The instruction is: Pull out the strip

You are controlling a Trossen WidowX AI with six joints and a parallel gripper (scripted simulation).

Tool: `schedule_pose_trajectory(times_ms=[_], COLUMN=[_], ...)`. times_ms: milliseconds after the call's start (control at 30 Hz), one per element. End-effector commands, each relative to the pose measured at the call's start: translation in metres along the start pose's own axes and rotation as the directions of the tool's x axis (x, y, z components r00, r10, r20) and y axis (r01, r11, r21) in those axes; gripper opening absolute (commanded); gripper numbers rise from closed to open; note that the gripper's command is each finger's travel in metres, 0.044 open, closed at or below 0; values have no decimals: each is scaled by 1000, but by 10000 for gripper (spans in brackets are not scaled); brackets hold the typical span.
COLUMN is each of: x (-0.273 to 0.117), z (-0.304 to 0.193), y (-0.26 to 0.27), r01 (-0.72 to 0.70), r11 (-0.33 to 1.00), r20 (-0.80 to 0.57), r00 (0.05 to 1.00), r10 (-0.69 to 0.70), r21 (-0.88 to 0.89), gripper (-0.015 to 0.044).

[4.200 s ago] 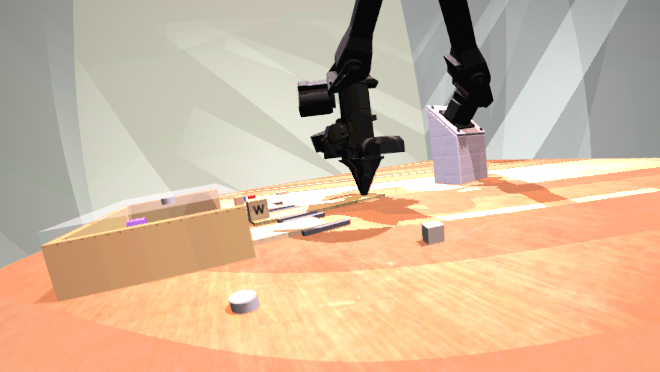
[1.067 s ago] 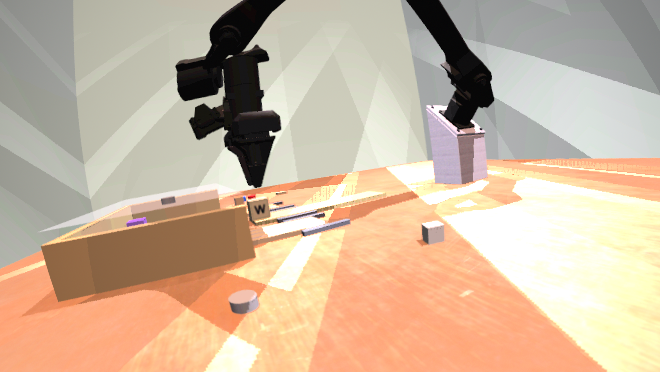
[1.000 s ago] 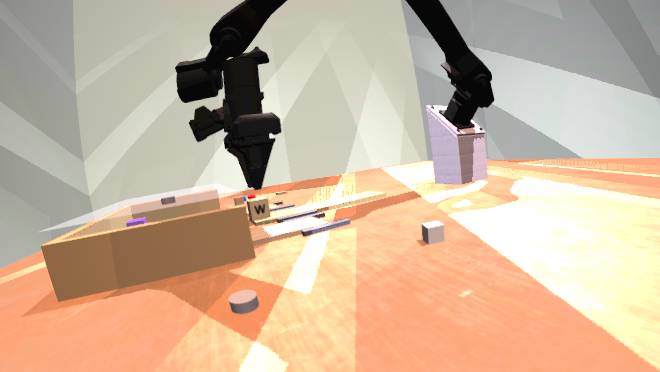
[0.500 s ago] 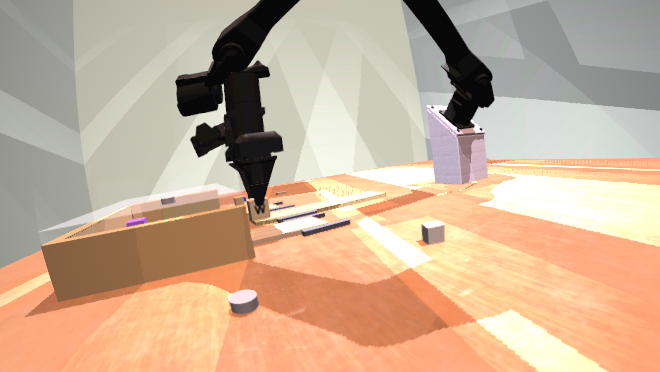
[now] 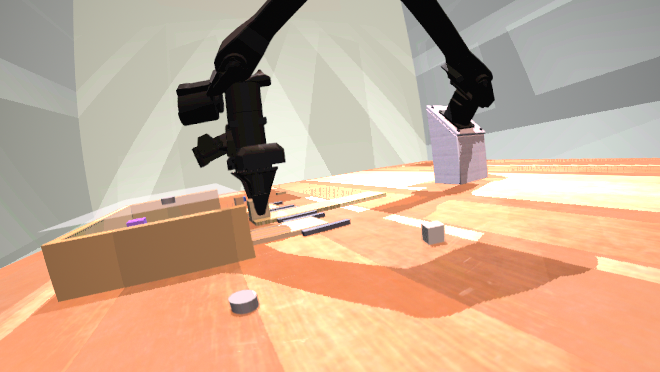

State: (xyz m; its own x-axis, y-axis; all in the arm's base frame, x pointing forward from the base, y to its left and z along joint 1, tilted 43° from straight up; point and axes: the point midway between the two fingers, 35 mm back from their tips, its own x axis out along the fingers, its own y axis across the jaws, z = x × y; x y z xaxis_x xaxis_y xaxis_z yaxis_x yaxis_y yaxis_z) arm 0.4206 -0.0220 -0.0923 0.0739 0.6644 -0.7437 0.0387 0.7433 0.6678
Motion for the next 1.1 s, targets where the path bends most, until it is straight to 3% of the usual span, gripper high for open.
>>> schedule_pose_trajectory(times_ms=[0, 167, 300, 1067], x=[0, 0, -2, -43], z=[0, 0, -2, -71], y=[0, 0, 0, 9], r01=[0, 0, 0, -3], r11=[1000, 1000, 1000, 1000], r20=[0, 0, 0, -2], r00=[1000, 1000, 1000, 1000], r10=[0, 0, 0, 3], r21=[-1, -1, -1, 7], gripper=[132, 98, 0, 0])
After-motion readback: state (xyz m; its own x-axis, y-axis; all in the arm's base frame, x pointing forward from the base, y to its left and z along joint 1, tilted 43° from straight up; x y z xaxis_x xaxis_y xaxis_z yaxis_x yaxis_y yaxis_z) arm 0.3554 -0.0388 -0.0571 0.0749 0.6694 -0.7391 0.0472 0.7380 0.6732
